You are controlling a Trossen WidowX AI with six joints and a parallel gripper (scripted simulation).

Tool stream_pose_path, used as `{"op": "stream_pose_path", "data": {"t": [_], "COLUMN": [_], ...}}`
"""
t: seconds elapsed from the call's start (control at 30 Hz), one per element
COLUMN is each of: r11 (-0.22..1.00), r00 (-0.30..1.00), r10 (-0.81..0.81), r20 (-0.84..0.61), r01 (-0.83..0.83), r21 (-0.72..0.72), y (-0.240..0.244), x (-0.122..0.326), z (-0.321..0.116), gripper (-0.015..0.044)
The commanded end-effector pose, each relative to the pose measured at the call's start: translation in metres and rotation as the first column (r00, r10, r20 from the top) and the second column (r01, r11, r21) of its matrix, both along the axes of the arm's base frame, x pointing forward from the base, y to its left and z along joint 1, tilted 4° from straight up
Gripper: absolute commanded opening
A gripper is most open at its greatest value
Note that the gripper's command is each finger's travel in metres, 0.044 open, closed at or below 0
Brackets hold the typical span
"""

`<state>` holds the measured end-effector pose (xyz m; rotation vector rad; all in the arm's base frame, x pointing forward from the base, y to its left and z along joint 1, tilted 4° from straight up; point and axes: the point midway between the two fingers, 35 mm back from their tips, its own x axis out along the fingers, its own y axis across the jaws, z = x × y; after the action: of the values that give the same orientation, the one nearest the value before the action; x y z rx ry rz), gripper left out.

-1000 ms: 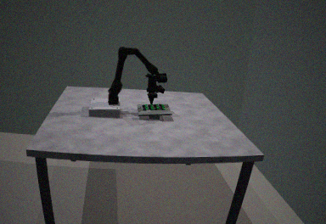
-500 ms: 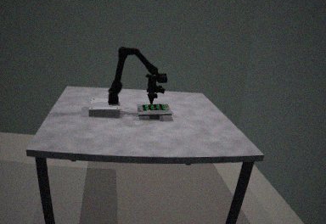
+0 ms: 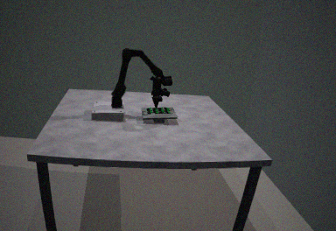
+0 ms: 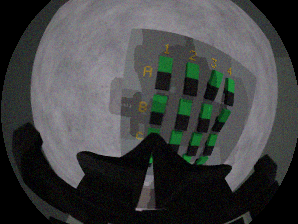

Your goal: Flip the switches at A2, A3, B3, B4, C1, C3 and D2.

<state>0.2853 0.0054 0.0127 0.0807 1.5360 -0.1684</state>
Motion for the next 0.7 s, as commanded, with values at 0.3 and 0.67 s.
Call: {"op": "stream_pose_path", "data": {"t": [0.3,0.67], "r11": [1.000,1.000], "r00": [1.000,1.000], "r10": [0.001,0.003], "r20": [0.012,0.024], "r01": [-0.001,-0.003], "r21": [0.000,-0.003], "y": [0.002,-0.025], "x": [0.000,-0.016], "z": [0.031,0.064], "gripper": [0.0000,0.0000]}}
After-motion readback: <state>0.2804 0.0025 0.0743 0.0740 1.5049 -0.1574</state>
